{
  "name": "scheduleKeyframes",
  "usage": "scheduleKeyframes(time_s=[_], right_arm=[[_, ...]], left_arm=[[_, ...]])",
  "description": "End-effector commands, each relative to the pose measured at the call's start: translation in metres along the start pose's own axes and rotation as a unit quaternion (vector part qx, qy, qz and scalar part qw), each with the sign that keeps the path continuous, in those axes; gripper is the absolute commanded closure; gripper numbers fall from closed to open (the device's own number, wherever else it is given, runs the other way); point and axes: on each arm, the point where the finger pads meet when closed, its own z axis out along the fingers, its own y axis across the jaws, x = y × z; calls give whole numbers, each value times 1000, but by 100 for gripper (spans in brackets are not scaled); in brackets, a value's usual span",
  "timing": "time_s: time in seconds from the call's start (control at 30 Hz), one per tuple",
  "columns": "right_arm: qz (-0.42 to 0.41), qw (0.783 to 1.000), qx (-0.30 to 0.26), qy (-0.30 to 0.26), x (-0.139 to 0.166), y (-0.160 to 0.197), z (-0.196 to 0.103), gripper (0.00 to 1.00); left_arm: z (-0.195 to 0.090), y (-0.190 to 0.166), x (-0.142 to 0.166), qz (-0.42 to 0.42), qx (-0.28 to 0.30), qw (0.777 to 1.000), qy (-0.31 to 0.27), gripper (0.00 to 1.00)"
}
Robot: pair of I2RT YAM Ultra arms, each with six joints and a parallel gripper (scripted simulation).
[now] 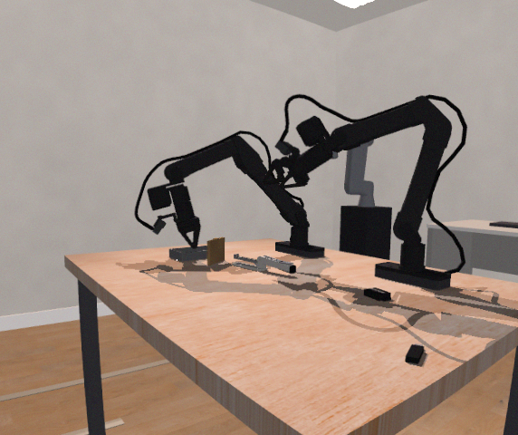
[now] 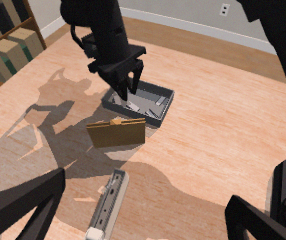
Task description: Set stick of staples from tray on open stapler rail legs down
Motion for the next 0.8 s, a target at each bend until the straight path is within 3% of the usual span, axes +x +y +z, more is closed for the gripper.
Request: scheduleKeyframes(time_s=[0.0,0.77], right_arm=[[3,1000,-4,-8,-6,6,8,73],[4,1000,-3,-10,-7,4,29,73]], left_arm=[[-10,1,-17,1,-6,1000,-27,0],[-10,1,-17,1,-6,1000,-27,0]])
